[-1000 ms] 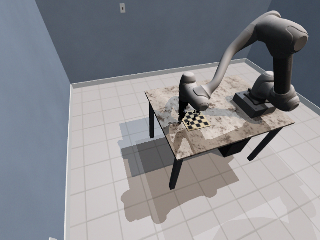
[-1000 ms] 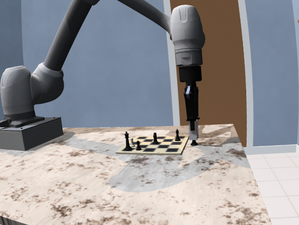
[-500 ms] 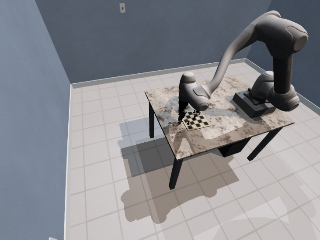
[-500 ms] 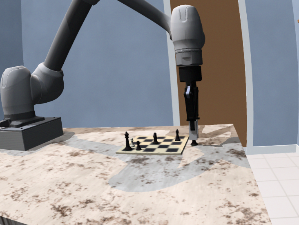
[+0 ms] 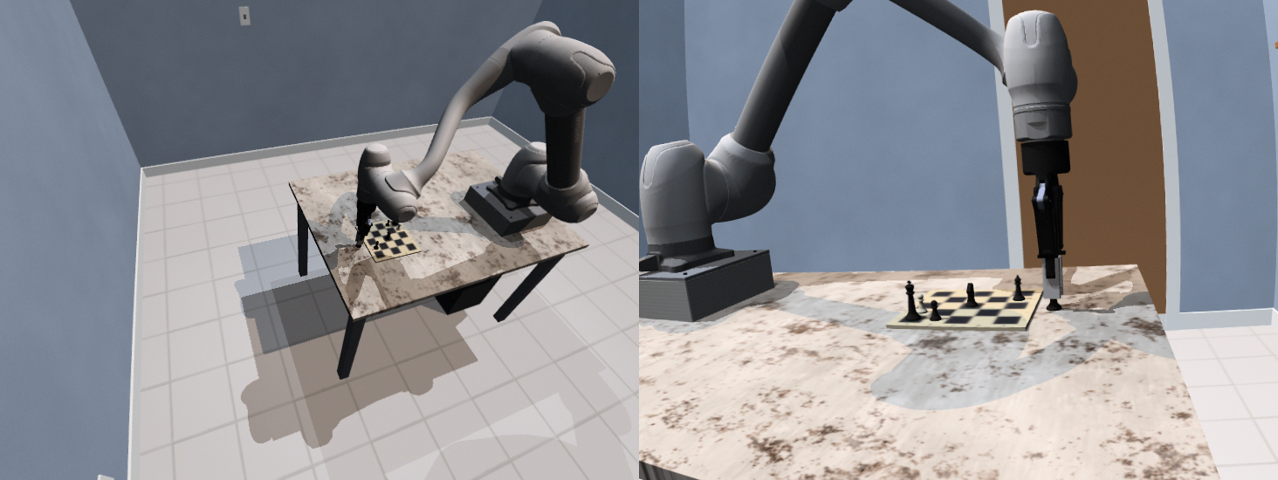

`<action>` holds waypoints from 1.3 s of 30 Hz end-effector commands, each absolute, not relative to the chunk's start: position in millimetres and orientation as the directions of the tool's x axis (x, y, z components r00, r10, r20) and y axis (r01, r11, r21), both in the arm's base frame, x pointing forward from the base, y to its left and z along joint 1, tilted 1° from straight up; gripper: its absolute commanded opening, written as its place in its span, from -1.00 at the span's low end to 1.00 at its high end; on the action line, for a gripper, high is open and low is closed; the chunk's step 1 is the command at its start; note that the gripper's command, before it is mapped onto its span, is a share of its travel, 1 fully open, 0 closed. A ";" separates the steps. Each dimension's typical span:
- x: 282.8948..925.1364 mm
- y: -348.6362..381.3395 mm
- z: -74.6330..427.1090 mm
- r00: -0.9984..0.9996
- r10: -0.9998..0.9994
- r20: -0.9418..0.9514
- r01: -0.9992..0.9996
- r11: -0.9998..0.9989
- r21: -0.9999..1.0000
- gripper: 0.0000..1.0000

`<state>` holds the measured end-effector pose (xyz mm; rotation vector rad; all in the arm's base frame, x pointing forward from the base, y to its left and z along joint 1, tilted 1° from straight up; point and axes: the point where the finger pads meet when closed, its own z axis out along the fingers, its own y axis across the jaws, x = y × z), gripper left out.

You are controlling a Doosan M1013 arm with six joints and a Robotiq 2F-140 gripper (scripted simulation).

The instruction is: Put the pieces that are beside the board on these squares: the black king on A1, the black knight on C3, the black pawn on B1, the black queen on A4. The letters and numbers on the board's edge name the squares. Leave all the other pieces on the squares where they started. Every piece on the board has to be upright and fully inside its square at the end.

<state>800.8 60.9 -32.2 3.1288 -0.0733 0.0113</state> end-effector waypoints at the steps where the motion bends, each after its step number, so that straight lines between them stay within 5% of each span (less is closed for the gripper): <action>1: 800.7 60.9 -31.7 0.999 -0.047 0.007 -0.047 -0.999 0.012 -1.00; 21: 800.0 62.1 63.9 0.999 -0.047 0.007 -0.047 -0.999 0.012 -1.00; 34: 798.3 62.5 68.1 0.999 -0.046 0.007 -0.046 -0.999 0.012 -1.00; 39: 706.4 76.5 74.7 1.000 0.006 0.007 0.006 -1.000 0.012 -1.00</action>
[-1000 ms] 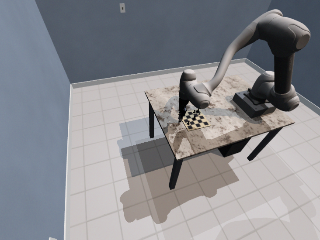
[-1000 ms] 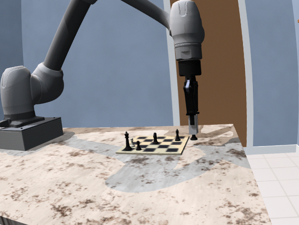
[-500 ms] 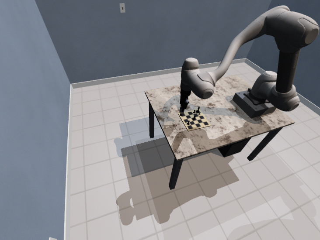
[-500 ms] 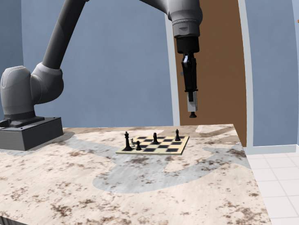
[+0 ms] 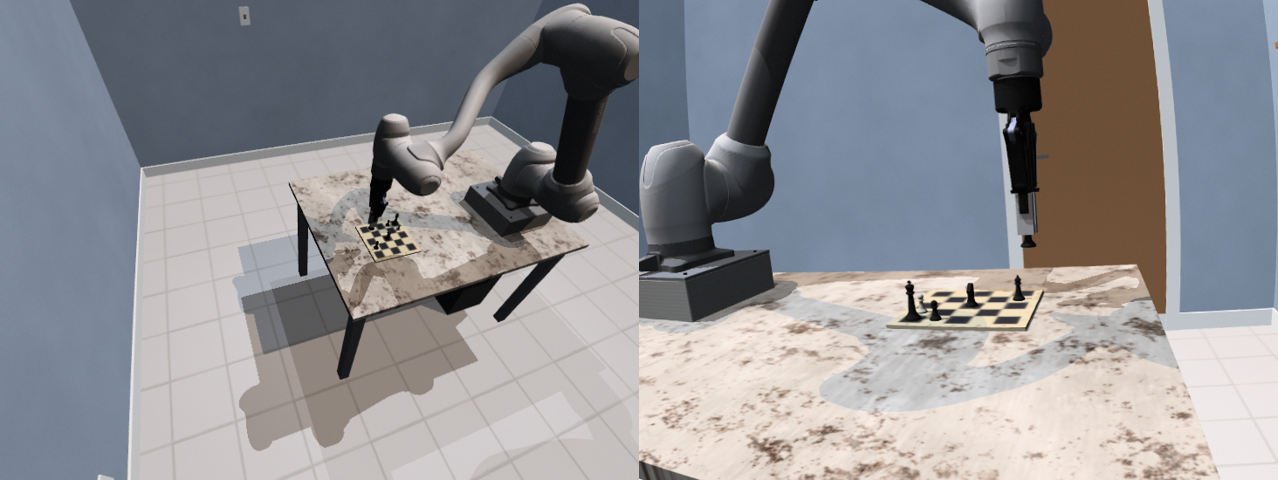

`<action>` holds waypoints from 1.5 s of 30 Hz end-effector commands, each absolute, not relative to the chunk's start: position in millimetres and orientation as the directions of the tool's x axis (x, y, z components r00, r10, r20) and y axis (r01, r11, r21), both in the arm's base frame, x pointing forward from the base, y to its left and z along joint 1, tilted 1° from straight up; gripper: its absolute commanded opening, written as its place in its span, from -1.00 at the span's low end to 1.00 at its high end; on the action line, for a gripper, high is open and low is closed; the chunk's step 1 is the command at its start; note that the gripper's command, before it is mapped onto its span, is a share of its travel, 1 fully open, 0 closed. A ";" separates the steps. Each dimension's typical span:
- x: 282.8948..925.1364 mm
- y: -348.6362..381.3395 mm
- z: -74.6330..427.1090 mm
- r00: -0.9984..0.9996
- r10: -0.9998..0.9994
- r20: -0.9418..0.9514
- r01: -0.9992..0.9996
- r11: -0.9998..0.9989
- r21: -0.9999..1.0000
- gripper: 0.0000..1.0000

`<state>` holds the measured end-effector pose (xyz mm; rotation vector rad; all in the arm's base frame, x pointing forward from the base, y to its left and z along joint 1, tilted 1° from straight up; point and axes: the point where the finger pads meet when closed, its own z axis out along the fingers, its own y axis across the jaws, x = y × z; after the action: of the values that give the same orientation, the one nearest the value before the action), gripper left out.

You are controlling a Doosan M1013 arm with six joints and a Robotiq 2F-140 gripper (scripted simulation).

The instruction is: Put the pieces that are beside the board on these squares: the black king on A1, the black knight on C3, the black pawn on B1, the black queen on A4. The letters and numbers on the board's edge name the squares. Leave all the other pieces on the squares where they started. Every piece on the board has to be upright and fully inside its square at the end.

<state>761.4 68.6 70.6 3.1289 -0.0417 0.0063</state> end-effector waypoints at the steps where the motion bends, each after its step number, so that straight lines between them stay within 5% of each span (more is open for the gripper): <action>1: 695.2 78.1 75.4 1.000 0.006 0.007 0.006 -1.000 0.012 -1.00; 10: 584.8 87.3 72.4 0.998 0.057 0.006 0.057 -0.998 0.012 -1.00; 28: 582.9 87.4 68.4 0.998 0.058 0.006 0.058 -0.998 0.012 -1.00; 45: 583.2 86.8 7.5 0.998 0.058 0.006 0.058 -0.998 0.012 -1.00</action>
<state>583.0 86.9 16.6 3.1279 0.0909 0.0098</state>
